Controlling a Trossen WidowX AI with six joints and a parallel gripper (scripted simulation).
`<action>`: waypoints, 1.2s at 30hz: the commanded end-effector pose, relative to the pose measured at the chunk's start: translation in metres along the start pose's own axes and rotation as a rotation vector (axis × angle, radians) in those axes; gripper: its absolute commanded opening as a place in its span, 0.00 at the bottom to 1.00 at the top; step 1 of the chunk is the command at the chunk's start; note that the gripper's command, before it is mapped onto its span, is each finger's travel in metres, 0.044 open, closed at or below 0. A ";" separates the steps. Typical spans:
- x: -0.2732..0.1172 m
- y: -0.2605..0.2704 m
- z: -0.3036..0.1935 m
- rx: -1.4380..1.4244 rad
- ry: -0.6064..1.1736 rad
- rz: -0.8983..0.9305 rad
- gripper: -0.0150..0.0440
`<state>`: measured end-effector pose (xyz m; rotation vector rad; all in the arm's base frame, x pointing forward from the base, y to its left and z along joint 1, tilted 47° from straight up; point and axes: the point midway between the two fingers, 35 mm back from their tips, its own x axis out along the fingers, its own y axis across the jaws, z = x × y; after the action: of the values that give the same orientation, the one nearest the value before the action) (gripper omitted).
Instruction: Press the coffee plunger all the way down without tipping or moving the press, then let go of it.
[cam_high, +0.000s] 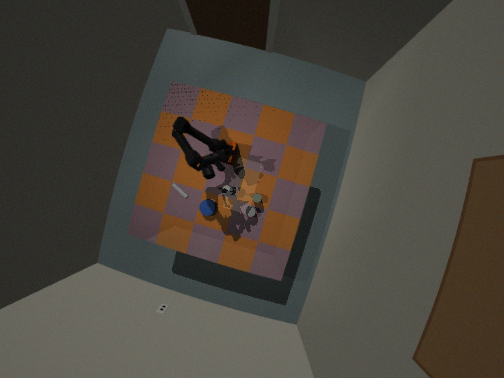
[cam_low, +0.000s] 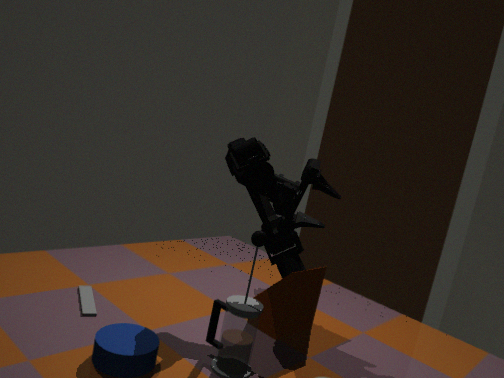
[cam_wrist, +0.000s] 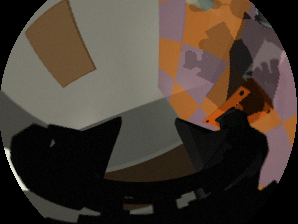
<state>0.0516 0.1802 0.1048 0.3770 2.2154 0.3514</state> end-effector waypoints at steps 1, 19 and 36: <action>0.001 -0.001 0.002 -0.009 -0.009 -0.013 0.98; -0.081 0.043 0.130 -0.616 -1.170 -1.109 1.00; -0.087 0.014 0.141 -0.646 -1.381 -1.231 1.00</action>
<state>0.2146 0.1773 0.0816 -0.8763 0.6215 0.0279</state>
